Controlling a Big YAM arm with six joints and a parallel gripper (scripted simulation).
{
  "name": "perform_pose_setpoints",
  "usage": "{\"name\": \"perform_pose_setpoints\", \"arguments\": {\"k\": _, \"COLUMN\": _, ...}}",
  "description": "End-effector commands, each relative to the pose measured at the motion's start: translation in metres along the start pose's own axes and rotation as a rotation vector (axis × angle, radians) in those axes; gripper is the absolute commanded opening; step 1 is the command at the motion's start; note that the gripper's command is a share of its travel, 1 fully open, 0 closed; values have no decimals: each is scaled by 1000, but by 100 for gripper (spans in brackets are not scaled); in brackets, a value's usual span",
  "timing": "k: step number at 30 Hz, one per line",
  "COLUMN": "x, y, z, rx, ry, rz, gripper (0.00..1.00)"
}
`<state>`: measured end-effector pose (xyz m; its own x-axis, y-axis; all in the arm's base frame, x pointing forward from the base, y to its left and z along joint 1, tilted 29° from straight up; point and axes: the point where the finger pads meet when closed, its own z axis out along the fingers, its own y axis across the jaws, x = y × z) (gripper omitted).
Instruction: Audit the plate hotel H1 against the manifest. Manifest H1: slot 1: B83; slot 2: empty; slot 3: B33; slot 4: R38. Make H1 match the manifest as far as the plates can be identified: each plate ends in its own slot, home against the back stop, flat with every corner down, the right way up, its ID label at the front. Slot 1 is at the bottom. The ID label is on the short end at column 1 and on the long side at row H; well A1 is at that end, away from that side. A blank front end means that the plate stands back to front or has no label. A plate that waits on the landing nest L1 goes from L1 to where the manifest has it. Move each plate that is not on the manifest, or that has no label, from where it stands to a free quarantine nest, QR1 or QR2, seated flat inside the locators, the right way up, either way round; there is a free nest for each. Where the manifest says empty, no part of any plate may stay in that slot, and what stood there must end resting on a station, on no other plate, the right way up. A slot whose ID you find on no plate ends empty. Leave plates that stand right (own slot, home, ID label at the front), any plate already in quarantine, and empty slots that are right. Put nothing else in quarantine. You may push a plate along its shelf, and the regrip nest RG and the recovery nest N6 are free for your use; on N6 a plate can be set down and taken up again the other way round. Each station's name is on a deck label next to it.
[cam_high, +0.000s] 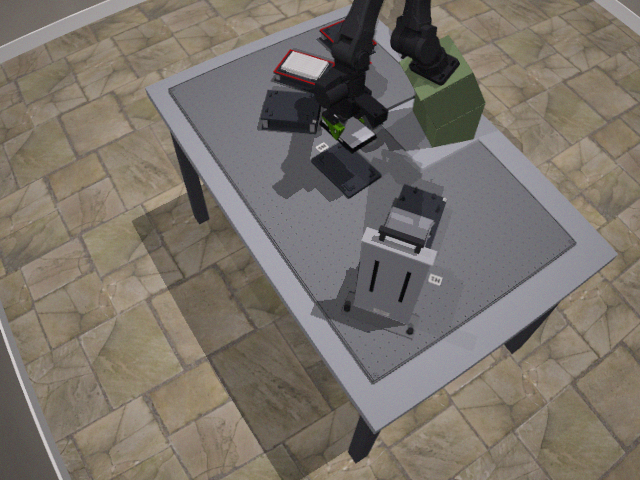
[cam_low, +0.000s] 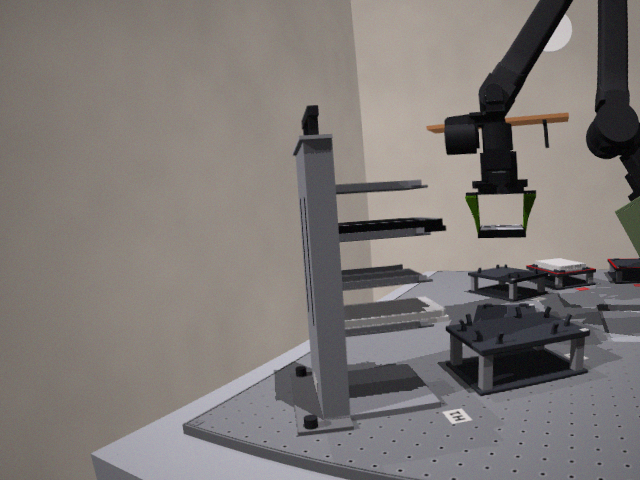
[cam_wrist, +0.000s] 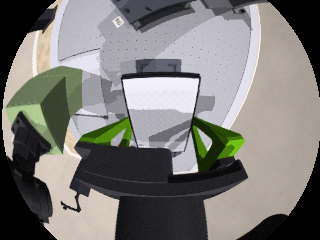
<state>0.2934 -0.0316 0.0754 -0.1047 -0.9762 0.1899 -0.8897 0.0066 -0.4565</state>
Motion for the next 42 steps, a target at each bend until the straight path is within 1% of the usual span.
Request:
{"name": "perform_pose_setpoints", "arguments": {"k": 1, "x": -2, "y": -17, "z": -17, "rx": 29, "ry": -8, "rz": 15, "gripper": 86}}
{"name": "perform_pose_setpoints", "arguments": {"k": 6, "x": -2, "y": -20, "z": -33, "rx": 35, "ry": -9, "rz": 17, "gripper": 86}}
{"name": "perform_pose_setpoints", "arguments": {"k": 8, "x": -2, "y": -12, "z": -34, "rx": 21, "ry": -8, "rz": 14, "gripper": 86}}
{"name": "perform_pose_setpoints", "arguments": {"k": 9, "x": -2, "y": -13, "z": -38, "rx": 24, "ry": -8, "rz": 15, "gripper": 86}}
{"name": "perform_pose_setpoints", "arguments": {"k": 10, "x": -2, "y": -19, "z": -44, "rx": 35, "ry": -9, "rz": 17, "gripper": 86}}
{"name": "perform_pose_setpoints", "arguments": {"k": 13, "x": -2, "y": -20, "z": -53, "rx": 38, "ry": -10, "rz": 18, "gripper": 86}}
{"name": "perform_pose_setpoints", "arguments": {"k": 15, "x": -2, "y": -20, "z": -53, "rx": 38, "ry": -10, "rz": 18, "gripper": 86}}
{"name": "perform_pose_setpoints", "arguments": {"k": 16, "x": -3, "y": 3, "z": -43, "rx": -8, "ry": -6, "rz": 8, "gripper": 86}}
{"name": "perform_pose_setpoints", "arguments": {"k": 17, "x": -3, "y": -1, "z": -48, "rx": 1, "ry": -7, "rz": 9, "gripper": 86}}
{"name": "perform_pose_setpoints", "arguments": {"k": 18, "x": -2, "y": -15, "z": -59, "rx": 29, "ry": -9, "rz": 16, "gripper": 86}}
{"name": "perform_pose_setpoints", "arguments": {"k": 19, "x": -1, "y": -21, "z": -65, "rx": 40, "ry": -11, "rz": 19, "gripper": 86}}
{"name": "perform_pose_setpoints", "arguments": {"k": 24, "x": -1, "y": -21, "z": -79, "rx": 41, "ry": -12, "rz": 20, "gripper": 86}}
{"name": "perform_pose_setpoints", "arguments": {"k": 26, "x": -2, "y": -13, "z": -80, "rx": 26, "ry": -10, "rz": 16, "gripper": 86}}
{"name": "perform_pose_setpoints", "arguments": {"k": 28, "x": -1, "y": -21, "z": -91, "rx": 42, "ry": -13, "rz": 21, "gripper": 86}}
{"name": "perform_pose_setpoints", "arguments": {"k": 29, "x": -1, "y": -21, "z": -94, "rx": 43, "ry": -13, "rz": 21, "gripper": 86}}
{"name": "perform_pose_setpoints", "arguments": {"k": 30, "x": -6, "y": -19, "z": -88, "rx": 18, "ry": -10, "rz": 31, "gripper": 86}}
{"name": "perform_pose_setpoints", "arguments": {"k": 32, "x": -6, "y": -19, "z": -88, "rx": 18, "ry": -10, "rz": 31, "gripper": 86}}
{"name": "perform_pose_setpoints", "arguments": {"k": 33, "x": -10, "y": 3, "z": -73, "rx": -30, "ry": -1, "rz": 34, "gripper": 86}}
{"name": "perform_pose_setpoints", "arguments": {"k": 34, "x": -13, "y": 2, "z": -73, "rx": -28, "ry": -1, "rz": 50, "gripper": 86}}
{"name": "perform_pose_setpoints", "arguments": {"k": 35, "x": -17, "y": -3, "z": -75, "rx": -18, "ry": -3, "rz": 70, "gripper": 86}}
{"name": "perform_pose_setpoints", "arguments": {"k": 36, "x": -20, "y": -23, "z": -86, "rx": 21, "ry": -13, "rz": 99, "gripper": 86}}
{"name": "perform_pose_setpoints", "arguments": {"k": 37, "x": -24, "y": -27, "z": -88, "rx": 29, "ry": -16, "rz": 119, "gripper": 86}}
{"name": "perform_pose_setpoints", "arguments": {"k": 40, "x": -35, "y": -32, "z": -87, "rx": 38, "ry": -22, "rz": 173, "gripper": 86}}
{"name": "perform_pose_setpoints", "arguments": {"k": 42, "x": -41, "y": -25, "z": -82, "rx": 20, "ry": -17, "rz": 201, "gripper": 86}}
